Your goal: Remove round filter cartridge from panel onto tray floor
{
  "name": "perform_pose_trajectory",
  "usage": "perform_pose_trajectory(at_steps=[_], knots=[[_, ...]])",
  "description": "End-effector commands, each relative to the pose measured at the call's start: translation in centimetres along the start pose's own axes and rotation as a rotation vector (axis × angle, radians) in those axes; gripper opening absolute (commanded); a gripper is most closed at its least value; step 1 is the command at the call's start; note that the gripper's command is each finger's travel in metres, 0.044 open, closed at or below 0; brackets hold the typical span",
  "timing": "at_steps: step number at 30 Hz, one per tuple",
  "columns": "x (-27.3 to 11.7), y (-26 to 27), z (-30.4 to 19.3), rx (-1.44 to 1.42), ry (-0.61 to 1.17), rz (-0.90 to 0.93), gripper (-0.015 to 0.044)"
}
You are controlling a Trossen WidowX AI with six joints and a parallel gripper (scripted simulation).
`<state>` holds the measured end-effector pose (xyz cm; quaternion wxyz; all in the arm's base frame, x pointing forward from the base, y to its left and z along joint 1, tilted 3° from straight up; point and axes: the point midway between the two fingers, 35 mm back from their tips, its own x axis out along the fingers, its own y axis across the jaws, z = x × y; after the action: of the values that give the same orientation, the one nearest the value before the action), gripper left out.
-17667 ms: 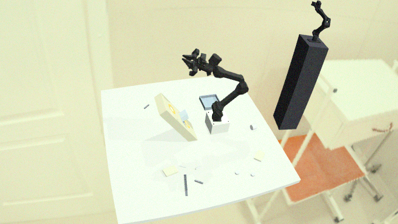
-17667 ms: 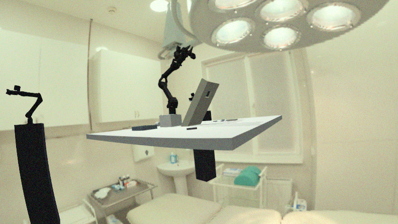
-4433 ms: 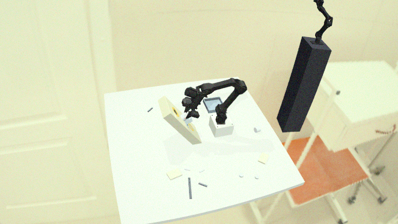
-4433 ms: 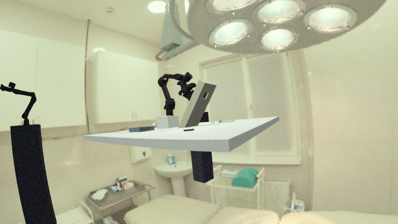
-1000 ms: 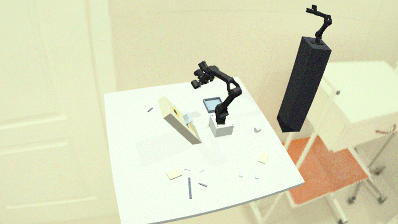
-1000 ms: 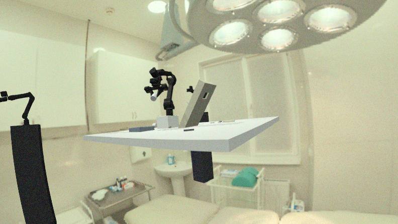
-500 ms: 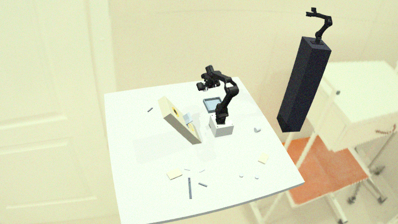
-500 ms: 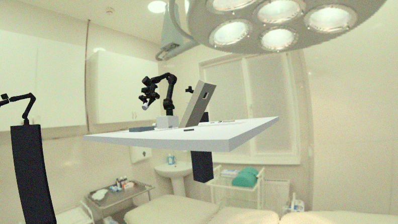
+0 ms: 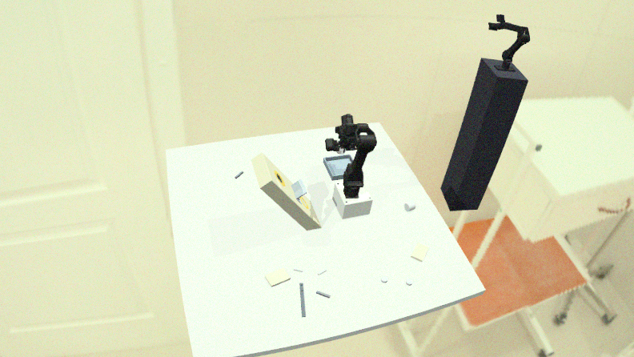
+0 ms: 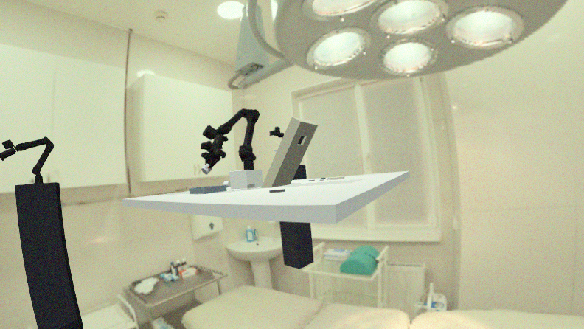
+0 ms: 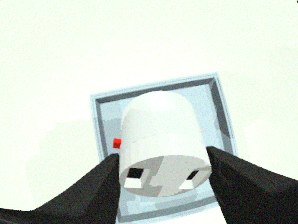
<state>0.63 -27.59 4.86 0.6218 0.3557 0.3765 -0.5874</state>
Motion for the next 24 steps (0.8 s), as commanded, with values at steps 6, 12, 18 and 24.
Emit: perform_pose_trajectory(at_steps=[6, 12, 18, 24], knots=[[0.9, -1.6, -0.9, 0.055, -0.005, -0.033, 0.0000], [2.9, -1.6, -1.6, 0.055, -0.006, -0.033, 0.0000], [4.9, -1.6, -2.7, 0.055, -0.005, -0.033, 0.0000], [6.7, -1.6, -4.1, 0.055, -0.005, -0.033, 0.0000]])
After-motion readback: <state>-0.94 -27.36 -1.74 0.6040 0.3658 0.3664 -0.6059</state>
